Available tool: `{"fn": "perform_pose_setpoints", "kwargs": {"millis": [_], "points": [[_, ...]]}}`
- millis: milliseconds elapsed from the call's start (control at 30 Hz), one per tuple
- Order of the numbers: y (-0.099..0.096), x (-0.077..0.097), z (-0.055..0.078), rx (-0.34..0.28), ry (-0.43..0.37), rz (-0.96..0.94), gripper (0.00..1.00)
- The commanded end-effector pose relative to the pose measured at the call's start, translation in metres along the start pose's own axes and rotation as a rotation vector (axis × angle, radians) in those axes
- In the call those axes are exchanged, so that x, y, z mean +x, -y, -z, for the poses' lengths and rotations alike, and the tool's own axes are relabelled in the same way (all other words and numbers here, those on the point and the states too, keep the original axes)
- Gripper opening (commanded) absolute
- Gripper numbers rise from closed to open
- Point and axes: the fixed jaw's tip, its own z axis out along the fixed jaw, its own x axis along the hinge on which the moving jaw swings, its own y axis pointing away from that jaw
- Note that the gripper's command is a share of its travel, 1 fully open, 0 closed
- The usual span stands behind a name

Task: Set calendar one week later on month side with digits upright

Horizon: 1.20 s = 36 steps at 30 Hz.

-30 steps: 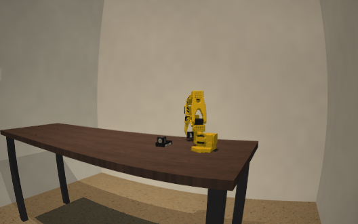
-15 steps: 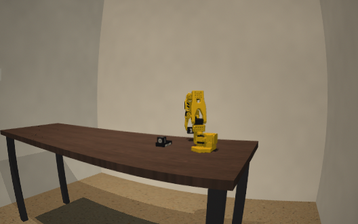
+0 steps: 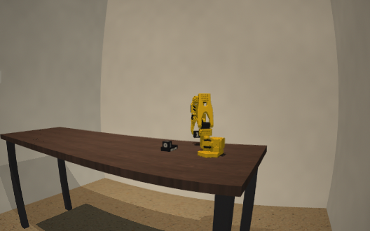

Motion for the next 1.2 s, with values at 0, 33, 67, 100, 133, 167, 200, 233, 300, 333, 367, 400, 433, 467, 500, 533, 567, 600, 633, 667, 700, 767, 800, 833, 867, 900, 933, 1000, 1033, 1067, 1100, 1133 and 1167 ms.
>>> {"fn": "perform_pose_setpoints", "kwargs": {"millis": [0, 33, 67, 100, 133, 167, 200, 233, 300, 333, 367, 400, 433, 467, 500, 533, 567, 600, 633, 667, 700, 767, 800, 833, 867, 900, 933, 1000, 1033, 1067, 1100, 1133, 1167], "points": [[0.003, 0.007, 0.015, -0.001, -0.078, -0.004, 0.00], [0.004, 0.007, 0.015, -0.001, -0.078, -0.006, 0.00], [0.005, 0.006, 0.015, -0.001, -0.078, -0.009, 0.00], [0.006, 0.006, 0.015, 0.000, -0.078, -0.011, 0.00], [0.007, 0.006, 0.015, 0.000, -0.078, -0.014, 0.00], [0.009, 0.006, 0.015, 0.000, -0.078, -0.018, 0.00], [0.011, 0.006, 0.015, 0.001, -0.078, -0.021, 0.00], [0.012, 0.006, 0.015, 0.001, -0.078, -0.025, 0.00], [0.016, 0.006, 0.015, 0.003, -0.078, -0.034, 0.00], [0.019, 0.005, 0.015, 0.003, -0.078, -0.039, 0.00], [0.021, 0.005, 0.015, 0.004, -0.078, -0.044, 0.00], [0.023, 0.005, 0.014, 0.005, -0.078, -0.049, 0.00], [0.026, 0.004, 0.014, 0.005, -0.078, -0.055, 0.00], [0.029, 0.004, 0.014, 0.006, -0.078, -0.061, 0.00], [0.032, 0.003, 0.014, 0.007, -0.078, -0.067, 0.00], [0.032, 0.003, 0.014, 0.007, -0.078, -0.067, 0.00], [0.032, 0.003, 0.014, 0.007, -0.078, -0.067, 0.00], [0.035, 0.003, 0.014, 0.008, -0.078, -0.074, 0.00], [0.038, 0.002, 0.014, 0.009, -0.078, -0.081, 0.00], [0.041, 0.001, 0.014, 0.010, -0.078, -0.088, 0.00], [0.044, 0.001, 0.014, 0.011, -0.077, -0.096, 0.00], [0.052, -0.001, 0.014, 0.013, -0.077, -0.112, 0.00], [0.055, -0.002, 0.014, 0.014, -0.077, -0.120, 0.00], [0.059, -0.003, 0.014, 0.015, -0.076, -0.129, 0.00], [0.063, -0.005, 0.013, 0.016, -0.076, -0.138, 0.00], [0.067, -0.006, 0.013, 0.017, -0.076, -0.147, 0.00], [0.071, -0.008, 0.013, 0.018, -0.075, -0.157, 0.00], [0.080, -0.011, 0.013, 0.021, -0.075, -0.177, 0.00], [0.084, -0.013, 0.013, 0.022, -0.074, -0.187, 0.00], [0.088, -0.015, 0.013, 0.023, -0.073, -0.198, 0.00], [0.088, -0.015, 0.013, 0.023, -0.073, -0.198, 0.00], [0.088, -0.015, 0.013, 0.023, -0.073, -0.198, 0.00], [0.093, -0.017, 0.012, 0.025, -0.073, -0.209, 0.00]]}}
